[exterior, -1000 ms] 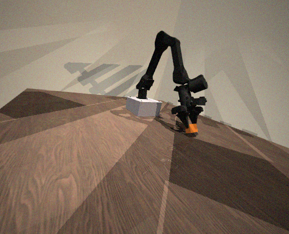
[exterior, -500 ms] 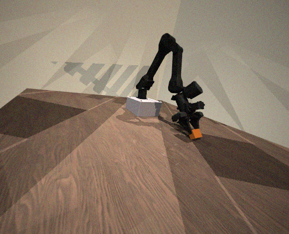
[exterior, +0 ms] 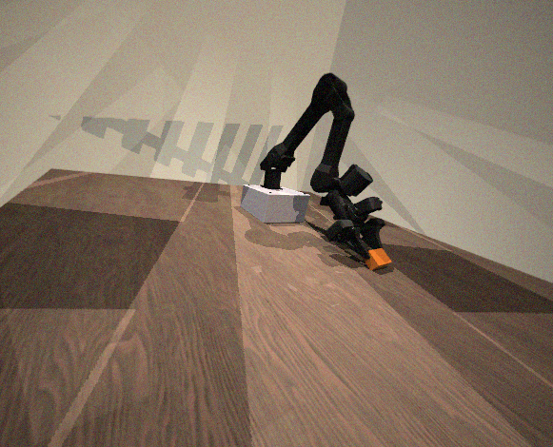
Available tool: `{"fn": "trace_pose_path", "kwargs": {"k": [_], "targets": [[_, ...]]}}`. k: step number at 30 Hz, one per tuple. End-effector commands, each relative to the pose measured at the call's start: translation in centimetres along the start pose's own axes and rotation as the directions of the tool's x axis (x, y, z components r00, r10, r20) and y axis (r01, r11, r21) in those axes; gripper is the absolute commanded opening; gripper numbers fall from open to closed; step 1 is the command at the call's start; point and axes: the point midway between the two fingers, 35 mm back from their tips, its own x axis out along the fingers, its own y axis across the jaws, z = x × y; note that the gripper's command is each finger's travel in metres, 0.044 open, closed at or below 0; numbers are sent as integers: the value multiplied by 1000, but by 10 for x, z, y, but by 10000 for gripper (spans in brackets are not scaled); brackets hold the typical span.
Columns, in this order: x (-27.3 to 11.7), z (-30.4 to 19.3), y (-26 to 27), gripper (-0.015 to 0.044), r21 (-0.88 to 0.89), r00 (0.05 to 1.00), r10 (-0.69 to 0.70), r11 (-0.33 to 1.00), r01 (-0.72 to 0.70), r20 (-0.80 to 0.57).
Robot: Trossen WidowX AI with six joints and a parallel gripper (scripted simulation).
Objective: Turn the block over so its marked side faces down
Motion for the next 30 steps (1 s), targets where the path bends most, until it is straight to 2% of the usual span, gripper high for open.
{"fn": "trace_pose_path", "kwargs": {"k": [1, 13, 30], "targets": [[-3, -14, -2, 0, -10, 1000, -4, 1000, 5, 13], [-19, -18, -4, 0, -14, 986, -7, 1000, 9, 168], [-21, -15, -4, 0, -13, 984, -6, 1000, 8, 179]]}}
